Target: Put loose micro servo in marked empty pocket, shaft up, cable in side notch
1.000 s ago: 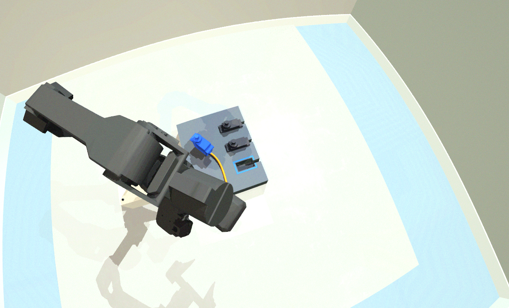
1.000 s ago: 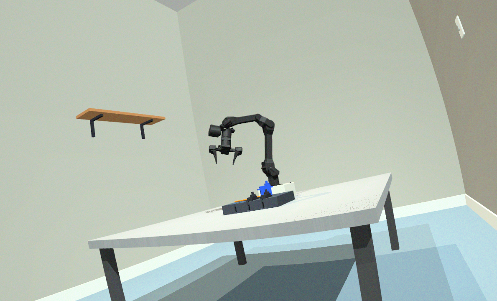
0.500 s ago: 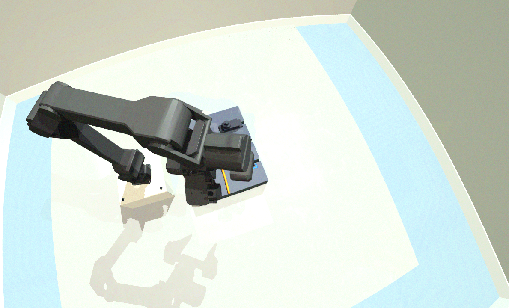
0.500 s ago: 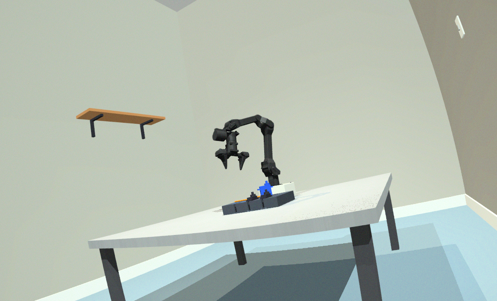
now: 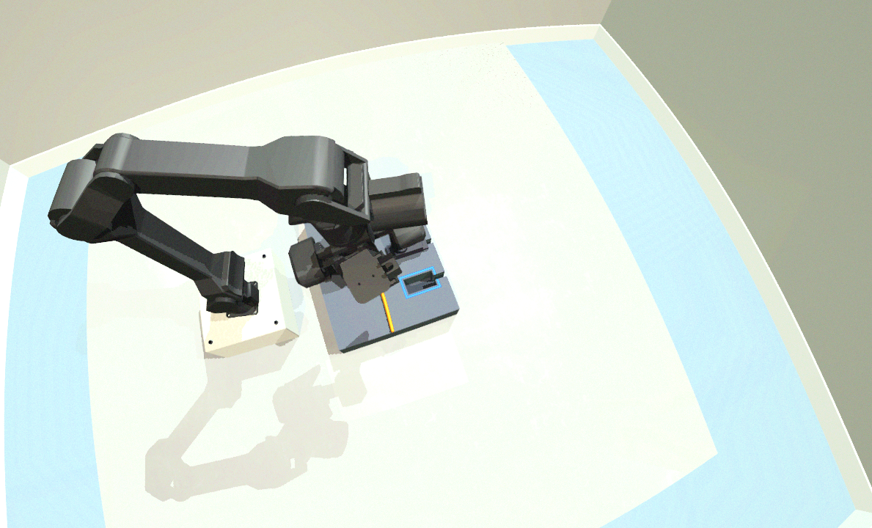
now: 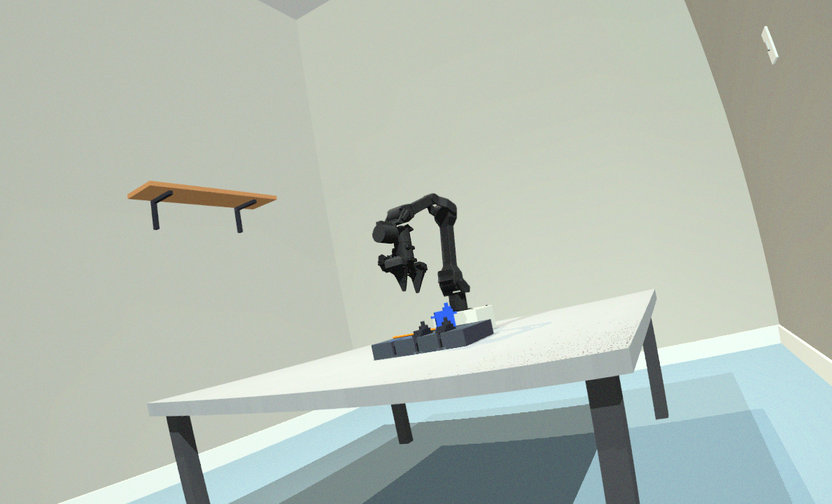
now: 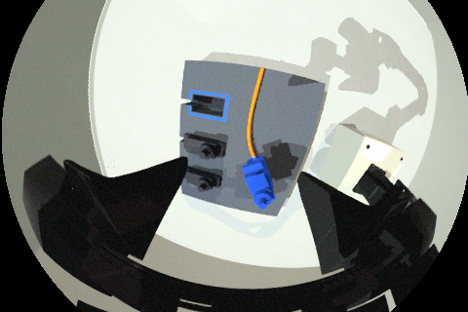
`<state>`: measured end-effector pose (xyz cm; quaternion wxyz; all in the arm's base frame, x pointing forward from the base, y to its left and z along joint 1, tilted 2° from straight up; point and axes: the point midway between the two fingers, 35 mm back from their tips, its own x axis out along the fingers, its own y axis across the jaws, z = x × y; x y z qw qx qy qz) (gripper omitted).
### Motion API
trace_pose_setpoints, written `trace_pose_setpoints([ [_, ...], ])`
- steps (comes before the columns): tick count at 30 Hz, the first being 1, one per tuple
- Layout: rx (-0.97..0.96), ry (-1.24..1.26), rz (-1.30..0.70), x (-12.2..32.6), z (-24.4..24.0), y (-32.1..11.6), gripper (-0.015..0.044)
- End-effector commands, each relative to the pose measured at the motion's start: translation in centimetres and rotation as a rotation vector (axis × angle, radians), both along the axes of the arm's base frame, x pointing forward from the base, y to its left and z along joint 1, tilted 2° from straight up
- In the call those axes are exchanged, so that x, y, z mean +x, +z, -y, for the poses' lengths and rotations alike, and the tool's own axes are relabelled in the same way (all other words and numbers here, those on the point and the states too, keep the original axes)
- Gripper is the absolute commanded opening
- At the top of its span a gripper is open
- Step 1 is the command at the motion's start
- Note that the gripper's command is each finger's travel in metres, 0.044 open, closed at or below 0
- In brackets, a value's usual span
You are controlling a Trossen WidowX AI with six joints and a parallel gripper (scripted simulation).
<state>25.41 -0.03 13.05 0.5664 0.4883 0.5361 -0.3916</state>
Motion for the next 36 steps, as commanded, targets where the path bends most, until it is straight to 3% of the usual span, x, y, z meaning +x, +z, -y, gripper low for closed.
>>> trace_pose_setpoints([
  [1,-0.021,0.122,-0.021,-0.5,-1.4,-1.0,0.0440],
  [14,-0.078,0.538,-0.077,-3.0,-6.4,-4.0,0.0440],
  [36,-0.079,0.544,-0.077,-3.1,-6.7,-7.5,0.0440],
])
